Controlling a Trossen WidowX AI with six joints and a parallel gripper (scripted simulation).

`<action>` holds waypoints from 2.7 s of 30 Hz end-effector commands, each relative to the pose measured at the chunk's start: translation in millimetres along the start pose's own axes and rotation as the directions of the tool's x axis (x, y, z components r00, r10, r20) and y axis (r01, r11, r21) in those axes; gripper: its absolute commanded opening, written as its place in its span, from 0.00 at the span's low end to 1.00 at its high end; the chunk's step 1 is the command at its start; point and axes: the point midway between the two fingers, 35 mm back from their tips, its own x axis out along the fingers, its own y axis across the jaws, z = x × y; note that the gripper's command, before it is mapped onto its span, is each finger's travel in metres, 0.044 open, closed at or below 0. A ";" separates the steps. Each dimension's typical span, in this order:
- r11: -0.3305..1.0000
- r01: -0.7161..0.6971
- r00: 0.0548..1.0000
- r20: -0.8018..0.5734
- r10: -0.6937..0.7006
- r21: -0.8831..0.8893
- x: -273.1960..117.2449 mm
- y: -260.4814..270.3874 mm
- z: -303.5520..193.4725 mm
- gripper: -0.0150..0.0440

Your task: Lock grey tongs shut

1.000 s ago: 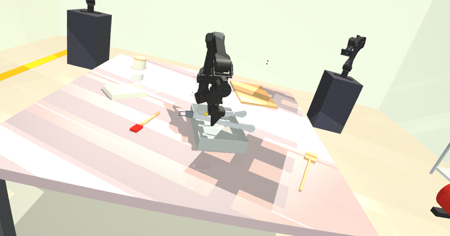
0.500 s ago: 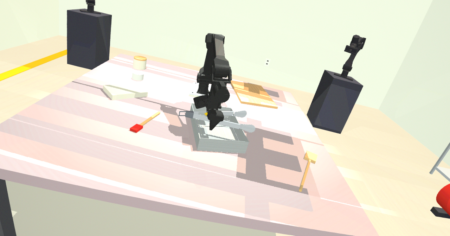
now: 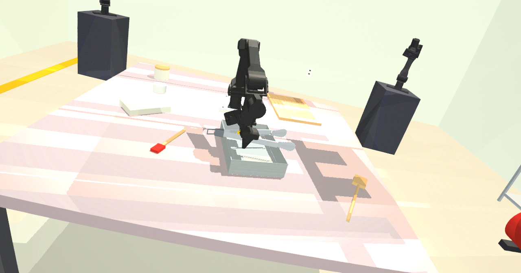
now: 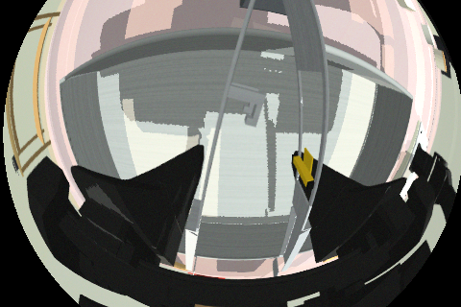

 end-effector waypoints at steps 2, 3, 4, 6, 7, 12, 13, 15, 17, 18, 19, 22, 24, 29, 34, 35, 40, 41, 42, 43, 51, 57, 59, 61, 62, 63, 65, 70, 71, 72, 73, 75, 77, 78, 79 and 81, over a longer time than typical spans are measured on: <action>1.000 -0.001 1.000 0.000 0.001 0.000 -0.3 0.2 0.0 0.70; 1.000 -0.001 1.000 0.000 0.001 0.000 -0.3 0.2 0.0 0.69; 1.000 -0.001 1.000 0.000 0.001 0.000 -0.3 0.2 0.0 0.67; 1.000 -0.001 1.000 0.000 0.001 0.000 -0.3 0.2 0.0 0.65; 1.000 -0.001 1.000 0.000 0.001 0.000 -0.3 0.2 0.0 0.64; 1.000 -0.001 1.000 0.000 0.001 0.000 -0.3 0.2 0.0 0.58; 1.000 -0.001 1.000 0.000 0.001 0.000 -0.3 0.2 0.0 0.57; 1.000 -0.001 1.000 0.000 0.001 0.000 -0.3 0.2 0.0 0.55; 1.000 -0.001 1.000 0.000 0.001 0.000 -0.3 0.2 0.0 0.53; 1.000 -0.001 1.000 0.000 0.001 0.000 -0.3 0.2 0.0 0.52; 1.000 -0.001 1.000 0.000 0.001 0.000 -0.3 0.2 0.0 0.50; 1.000 -0.001 1.000 0.000 0.001 0.000 -0.3 0.2 0.0 0.47; 1.000 -0.001 1.000 0.000 0.001 0.000 -0.3 0.2 0.0 0.45; 1.000 -0.001 1.000 0.000 0.001 0.000 -0.3 0.2 0.0 0.39; 1.000 -0.001 1.000 0.000 0.001 0.000 -0.3 0.2 0.0 0.34; 1.000 -0.001 1.000 0.000 0.001 0.000 -0.3 0.2 0.0 0.32; 1.000 -0.001 1.000 0.000 0.001 0.000 -0.3 0.2 0.0 0.23; 1.000 -0.001 1.000 0.000 0.001 0.000 -0.3 0.2 0.0 0.19; 1.000 -0.001 1.000 0.000 0.001 0.000 -0.3 0.2 0.0 0.15; 1.000 -0.001 1.000 0.000 0.001 0.000 -0.3 0.2 0.0 0.10; 1.000 -0.001 1.000 0.000 0.001 0.000 -2.4 0.7 0.0 0.00; 1.000 -0.001 1.000 0.002 0.001 -0.001 -50.8 7.9 -0.5 0.00; 1.000 -0.001 1.000 0.002 0.001 -0.002 -75.0 8.0 -0.7 0.00; 1.000 -0.001 1.000 0.003 0.001 -0.002 -99.5 5.8 -0.8 0.00; 1.000 0.000 1.000 0.004 0.000 -0.003 -111.6 3.8 -0.9 0.00; 1.000 0.000 1.000 0.004 0.000 -0.003 -121.2 1.9 -0.9 0.00; 1.000 0.000 1.000 0.004 0.000 -0.003 -128.8 0.0 -0.9 0.00; 1.000 0.000 1.000 0.004 0.000 -0.003 -128.8 0.0 -0.9 0.00; 1.000 0.000 1.000 0.004 0.000 -0.003 -128.8 0.0 -0.9 0.00; 1.000 0.000 1.000 0.004 0.000 -0.003 -128.8 0.0 -0.9 0.00; 1.000 0.000 1.000 0.004 0.000 -0.003 -128.8 0.0 -0.9 0.00; 1.000 0.000 1.000 0.004 0.000 -0.003 -128.8 0.0 -0.9 0.00; 1.000 0.004 1.000 0.003 -0.004 -0.013 -125.8 -0.1 -3.7 0.00; 1.000 0.004 1.000 0.003 -0.004 -0.018 -125.9 -0.1 -6.4 0.00; 1.000 0.002 1.000 0.001 -0.002 -0.023 -126.2 -0.1 -9.4 0.00; 0.999 0.001 1.000 -0.001 -0.001 -0.041 -126.2 -0.1 -18.2 0.00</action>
